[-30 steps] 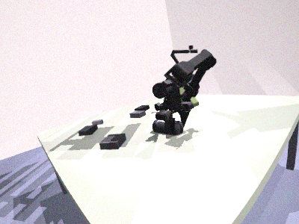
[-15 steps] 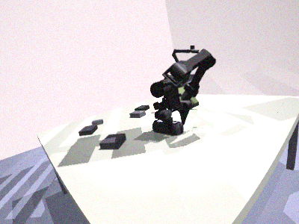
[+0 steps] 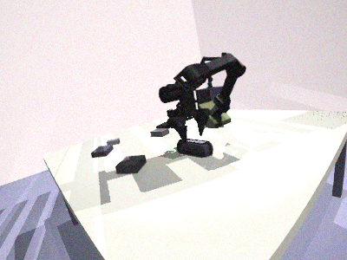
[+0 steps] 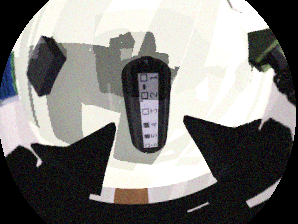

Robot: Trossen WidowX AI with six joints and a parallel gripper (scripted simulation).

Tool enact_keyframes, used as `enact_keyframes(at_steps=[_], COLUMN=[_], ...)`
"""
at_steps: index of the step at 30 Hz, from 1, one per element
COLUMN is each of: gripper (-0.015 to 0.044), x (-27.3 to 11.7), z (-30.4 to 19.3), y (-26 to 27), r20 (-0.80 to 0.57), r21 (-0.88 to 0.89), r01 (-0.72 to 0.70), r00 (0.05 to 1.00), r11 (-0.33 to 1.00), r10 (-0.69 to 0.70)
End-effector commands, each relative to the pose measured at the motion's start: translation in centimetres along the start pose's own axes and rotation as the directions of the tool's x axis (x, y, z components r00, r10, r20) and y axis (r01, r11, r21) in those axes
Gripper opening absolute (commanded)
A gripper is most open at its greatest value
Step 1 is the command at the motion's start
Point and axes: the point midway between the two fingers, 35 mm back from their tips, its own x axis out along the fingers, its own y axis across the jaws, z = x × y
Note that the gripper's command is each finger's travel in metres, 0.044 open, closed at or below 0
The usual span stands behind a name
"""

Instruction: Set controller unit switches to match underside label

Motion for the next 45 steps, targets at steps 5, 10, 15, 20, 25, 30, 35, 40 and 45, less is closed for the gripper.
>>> enact_keyframes(at_steps=[5, 10, 15, 20, 25, 30, 35, 40, 45], gripper=[0.044, 0.0335, 0.0204, 0.0072, 0.0, 0.0, 0.0, 0.0, 0.0], x=[-0.1, -0.4, -1.6, -2.9, -3.7, -3.7, -3.7, -3.7, -3.7], z=[0.1, 0.1, 0.3, 0.6, 0.8, 0.8, 0.8, 0.8, 0.8], y=[0.0, 0.0, -0.4, -1.2, -2.0, -2.0, -2.0, -2.0, -2.0], r20=[-0.002, -0.004, -0.022, -0.045, -0.064, -0.064, -0.064, -0.064, -0.064], r21=[0.0, -0.155, -0.647, -0.948, -0.997, -0.997, -0.997, -0.997, -0.997], r01=[0.0, -0.041, -0.149, -0.138, -0.039, -0.039, -0.039, -0.039, -0.039], r00=[1.0, 0.999, 0.984, 0.951, 0.919, 0.919, 0.919, 0.919, 0.919], r11=[1.0, 0.987, 0.748, 0.288, -0.071, -0.071, -0.071, -0.071, -0.071], r10=[0.0, 0.04, 0.178, 0.307, 0.39, 0.39, 0.39, 0.39, 0.39])
